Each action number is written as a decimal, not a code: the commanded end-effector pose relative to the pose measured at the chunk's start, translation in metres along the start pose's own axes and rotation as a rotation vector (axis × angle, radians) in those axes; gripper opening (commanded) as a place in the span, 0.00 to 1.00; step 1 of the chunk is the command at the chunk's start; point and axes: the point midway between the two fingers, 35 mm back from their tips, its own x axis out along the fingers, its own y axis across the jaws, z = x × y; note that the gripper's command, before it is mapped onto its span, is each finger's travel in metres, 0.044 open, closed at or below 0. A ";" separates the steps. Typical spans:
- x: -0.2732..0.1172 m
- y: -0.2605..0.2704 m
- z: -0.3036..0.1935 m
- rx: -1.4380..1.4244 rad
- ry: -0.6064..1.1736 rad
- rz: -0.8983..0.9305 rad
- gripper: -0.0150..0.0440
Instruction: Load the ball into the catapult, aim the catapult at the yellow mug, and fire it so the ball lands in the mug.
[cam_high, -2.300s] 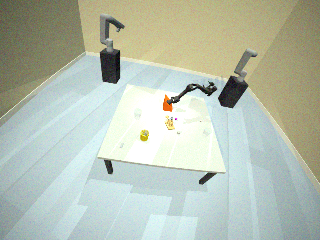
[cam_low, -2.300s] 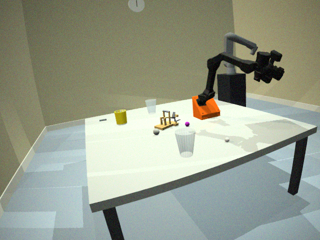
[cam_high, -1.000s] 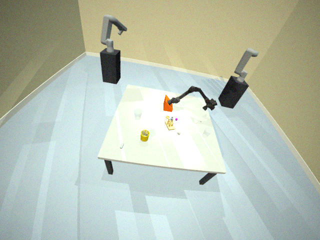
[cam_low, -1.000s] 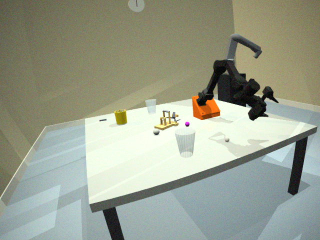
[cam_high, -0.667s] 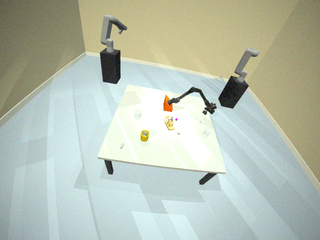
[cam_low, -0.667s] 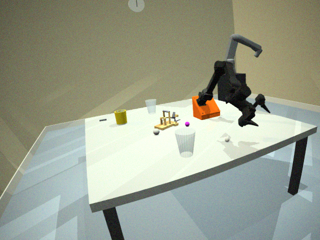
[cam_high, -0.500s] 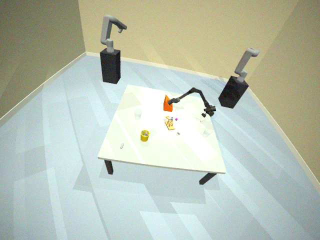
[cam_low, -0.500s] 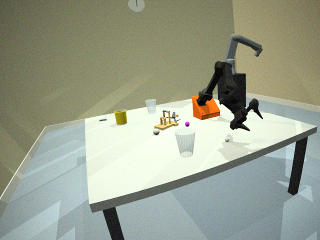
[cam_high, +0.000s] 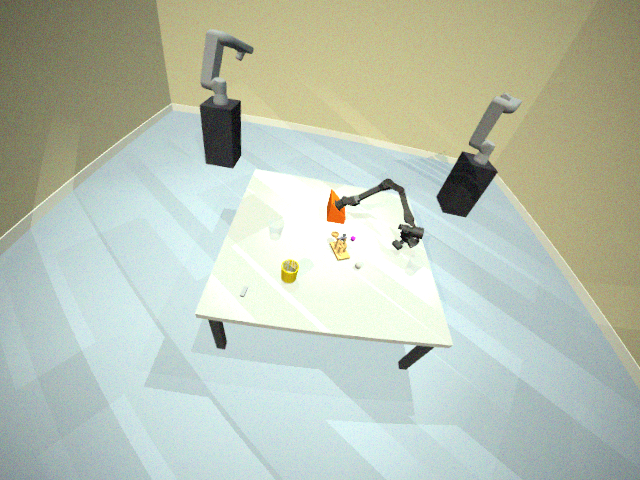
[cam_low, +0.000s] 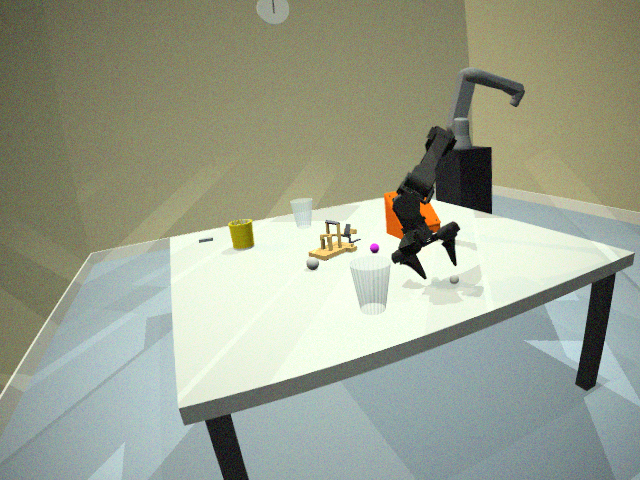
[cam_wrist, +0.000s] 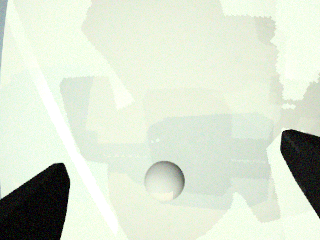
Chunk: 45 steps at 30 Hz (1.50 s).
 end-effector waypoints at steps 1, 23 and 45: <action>-0.026 -0.060 0.015 0.014 -0.050 -0.120 1.00; -0.268 -0.312 -0.096 0.191 -0.043 -0.549 1.00; -0.245 -0.351 -0.128 0.215 -0.033 -0.538 1.00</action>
